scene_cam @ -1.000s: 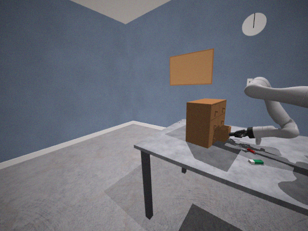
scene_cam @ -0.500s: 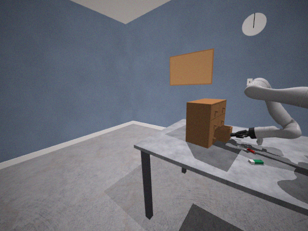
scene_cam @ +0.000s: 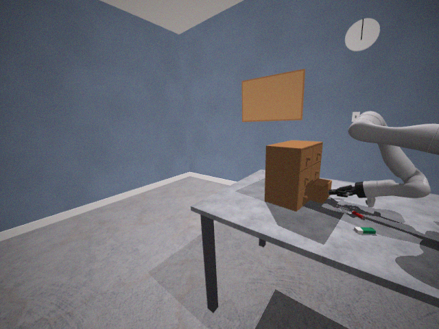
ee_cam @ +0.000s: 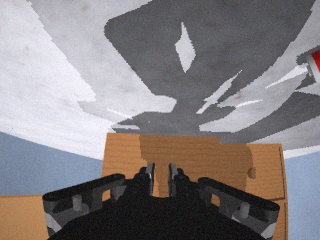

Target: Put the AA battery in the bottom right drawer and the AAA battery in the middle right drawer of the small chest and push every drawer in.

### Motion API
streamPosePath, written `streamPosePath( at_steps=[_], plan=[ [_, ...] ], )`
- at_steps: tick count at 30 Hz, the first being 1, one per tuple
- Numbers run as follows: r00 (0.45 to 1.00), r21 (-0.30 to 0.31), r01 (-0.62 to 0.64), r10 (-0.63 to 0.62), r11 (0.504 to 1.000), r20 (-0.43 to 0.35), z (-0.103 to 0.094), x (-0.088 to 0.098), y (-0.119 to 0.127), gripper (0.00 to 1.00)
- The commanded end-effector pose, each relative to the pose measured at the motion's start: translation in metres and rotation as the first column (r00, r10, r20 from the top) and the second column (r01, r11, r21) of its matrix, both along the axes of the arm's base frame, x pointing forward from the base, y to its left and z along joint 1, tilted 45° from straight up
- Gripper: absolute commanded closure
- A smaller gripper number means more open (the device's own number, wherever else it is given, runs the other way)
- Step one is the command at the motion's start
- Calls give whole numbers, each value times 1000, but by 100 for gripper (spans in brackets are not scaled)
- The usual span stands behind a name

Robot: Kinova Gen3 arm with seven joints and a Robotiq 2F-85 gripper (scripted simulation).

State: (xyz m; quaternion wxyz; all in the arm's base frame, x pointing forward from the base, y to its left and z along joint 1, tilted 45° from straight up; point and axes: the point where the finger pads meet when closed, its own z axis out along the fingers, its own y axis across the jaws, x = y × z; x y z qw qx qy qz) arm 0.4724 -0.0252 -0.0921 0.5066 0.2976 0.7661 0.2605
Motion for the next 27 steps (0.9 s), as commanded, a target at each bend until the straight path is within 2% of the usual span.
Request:
streamPosePath(
  at_steps=[1,9,18,27],
  plan=[
    [1000,0,0,0,1000,-1,0,0,0,87],
    [1000,0,0,0,1000,-1,0,0,0,87],
    [1000,0,0,0,1000,-1,0,0,0,67],
    [1000,0,0,0,1000,-1,0,-1,0,67]
  ],
)
